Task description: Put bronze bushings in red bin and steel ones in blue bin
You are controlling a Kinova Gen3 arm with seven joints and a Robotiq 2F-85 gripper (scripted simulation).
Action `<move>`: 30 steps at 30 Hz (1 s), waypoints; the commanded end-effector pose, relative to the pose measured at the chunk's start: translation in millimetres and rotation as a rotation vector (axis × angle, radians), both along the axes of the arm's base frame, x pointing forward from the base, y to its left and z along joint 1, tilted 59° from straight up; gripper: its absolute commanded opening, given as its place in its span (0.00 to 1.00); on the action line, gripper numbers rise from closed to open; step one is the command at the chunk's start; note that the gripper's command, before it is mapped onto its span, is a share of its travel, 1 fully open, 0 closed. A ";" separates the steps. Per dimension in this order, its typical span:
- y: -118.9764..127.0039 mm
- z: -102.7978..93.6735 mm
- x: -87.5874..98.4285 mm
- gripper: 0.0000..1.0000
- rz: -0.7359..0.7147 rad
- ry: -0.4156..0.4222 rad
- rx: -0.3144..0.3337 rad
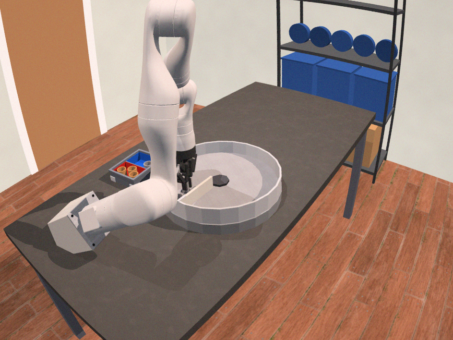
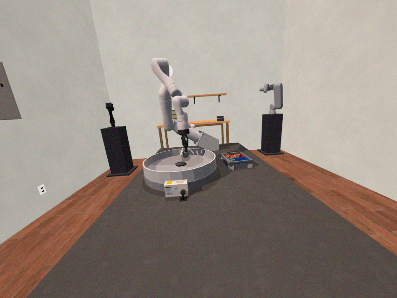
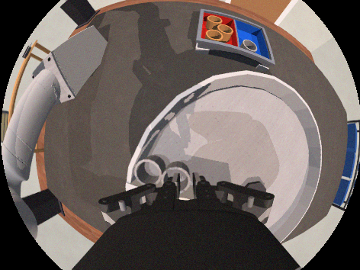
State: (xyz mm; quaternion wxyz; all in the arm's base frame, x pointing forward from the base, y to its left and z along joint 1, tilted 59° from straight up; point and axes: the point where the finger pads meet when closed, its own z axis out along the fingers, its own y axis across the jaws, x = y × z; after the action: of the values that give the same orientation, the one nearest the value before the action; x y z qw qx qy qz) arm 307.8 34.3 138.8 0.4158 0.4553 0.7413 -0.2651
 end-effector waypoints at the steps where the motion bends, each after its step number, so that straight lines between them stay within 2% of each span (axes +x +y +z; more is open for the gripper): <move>1: -3.5 -1.4 0.9 0.18 -0.003 0.000 -0.002; 30: -16.3 -9.6 7.0 0.18 -0.004 0.000 -0.003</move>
State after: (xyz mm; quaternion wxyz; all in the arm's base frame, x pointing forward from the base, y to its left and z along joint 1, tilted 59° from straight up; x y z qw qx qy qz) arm 314.6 17.9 129.2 0.4159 0.4562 0.7400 -0.2670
